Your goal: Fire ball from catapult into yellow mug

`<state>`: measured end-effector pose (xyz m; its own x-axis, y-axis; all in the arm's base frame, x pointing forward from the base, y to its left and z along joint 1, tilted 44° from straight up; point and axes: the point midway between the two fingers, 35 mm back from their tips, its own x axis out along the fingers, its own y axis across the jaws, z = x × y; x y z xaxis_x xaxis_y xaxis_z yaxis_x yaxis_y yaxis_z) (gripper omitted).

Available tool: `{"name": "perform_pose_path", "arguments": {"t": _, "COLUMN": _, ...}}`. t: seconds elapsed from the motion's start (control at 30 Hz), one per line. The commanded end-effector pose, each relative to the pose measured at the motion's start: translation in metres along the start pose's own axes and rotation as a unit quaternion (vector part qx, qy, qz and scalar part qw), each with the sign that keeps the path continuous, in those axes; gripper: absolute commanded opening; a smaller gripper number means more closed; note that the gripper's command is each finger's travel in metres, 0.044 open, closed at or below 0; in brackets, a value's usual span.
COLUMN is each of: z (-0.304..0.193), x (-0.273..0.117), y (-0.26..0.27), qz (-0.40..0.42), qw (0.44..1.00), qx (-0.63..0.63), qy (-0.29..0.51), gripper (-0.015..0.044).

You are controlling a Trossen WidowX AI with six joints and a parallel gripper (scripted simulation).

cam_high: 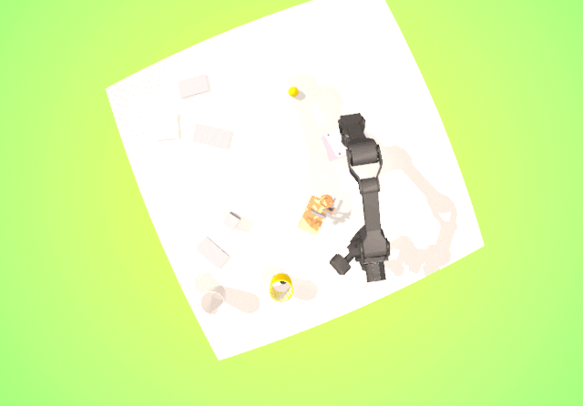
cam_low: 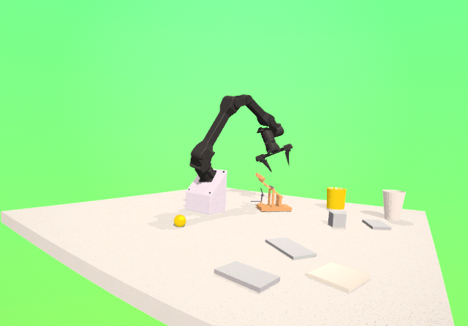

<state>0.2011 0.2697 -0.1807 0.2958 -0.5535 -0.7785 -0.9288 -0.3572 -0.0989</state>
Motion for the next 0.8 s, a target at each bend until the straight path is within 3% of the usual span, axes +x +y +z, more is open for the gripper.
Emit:
{"name": "perform_pose_path", "arguments": {"t": 0.0, "z": 0.003, "x": -0.004, "y": -0.028, "qz": -0.001, "qw": 0.997, "qx": 0.072, "qy": -0.029, "gripper": 0.044}}
{"name": "perform_pose_path", "arguments": {"t": 0.77, "z": -0.036, "x": -0.005, "y": -0.179, "qz": -0.009, "qw": 0.895, "qx": 0.425, "qy": -0.137, "gripper": 0.044}}
